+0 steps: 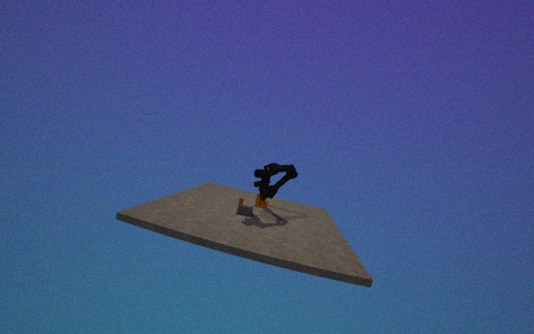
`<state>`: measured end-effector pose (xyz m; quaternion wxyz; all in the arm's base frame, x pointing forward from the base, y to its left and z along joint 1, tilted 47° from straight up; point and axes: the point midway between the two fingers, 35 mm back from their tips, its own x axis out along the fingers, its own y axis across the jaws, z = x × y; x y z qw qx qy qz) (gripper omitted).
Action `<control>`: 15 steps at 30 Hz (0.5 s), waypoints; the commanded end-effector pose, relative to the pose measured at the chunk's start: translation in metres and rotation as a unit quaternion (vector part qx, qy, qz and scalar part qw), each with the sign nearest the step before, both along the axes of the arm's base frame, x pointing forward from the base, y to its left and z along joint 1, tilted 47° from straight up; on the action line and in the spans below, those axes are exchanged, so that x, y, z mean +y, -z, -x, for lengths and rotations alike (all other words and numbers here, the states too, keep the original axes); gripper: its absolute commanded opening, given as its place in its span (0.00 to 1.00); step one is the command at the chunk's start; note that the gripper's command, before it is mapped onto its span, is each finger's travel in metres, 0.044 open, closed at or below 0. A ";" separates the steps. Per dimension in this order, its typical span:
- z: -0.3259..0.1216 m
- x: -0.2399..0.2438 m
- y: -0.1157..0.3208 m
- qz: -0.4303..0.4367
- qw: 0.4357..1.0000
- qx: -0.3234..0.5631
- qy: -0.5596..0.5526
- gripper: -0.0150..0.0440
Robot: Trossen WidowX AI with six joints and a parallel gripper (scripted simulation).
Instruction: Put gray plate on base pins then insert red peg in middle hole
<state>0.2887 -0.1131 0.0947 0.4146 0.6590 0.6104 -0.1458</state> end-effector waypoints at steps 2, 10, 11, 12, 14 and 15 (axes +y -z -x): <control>-0.005 -0.012 0.010 0.003 1.000 -0.003 -0.004 0.25; -0.011 -0.029 0.028 0.003 1.000 -0.005 -0.008 0.25; -0.012 -0.031 0.030 0.002 1.000 -0.006 -0.008 0.25; -0.012 -0.033 0.032 0.002 1.000 -0.006 -0.009 0.25; -0.014 -0.037 0.037 0.002 1.000 -0.007 -0.010 0.25; -0.014 -0.039 0.039 0.002 1.000 -0.007 -0.010 0.25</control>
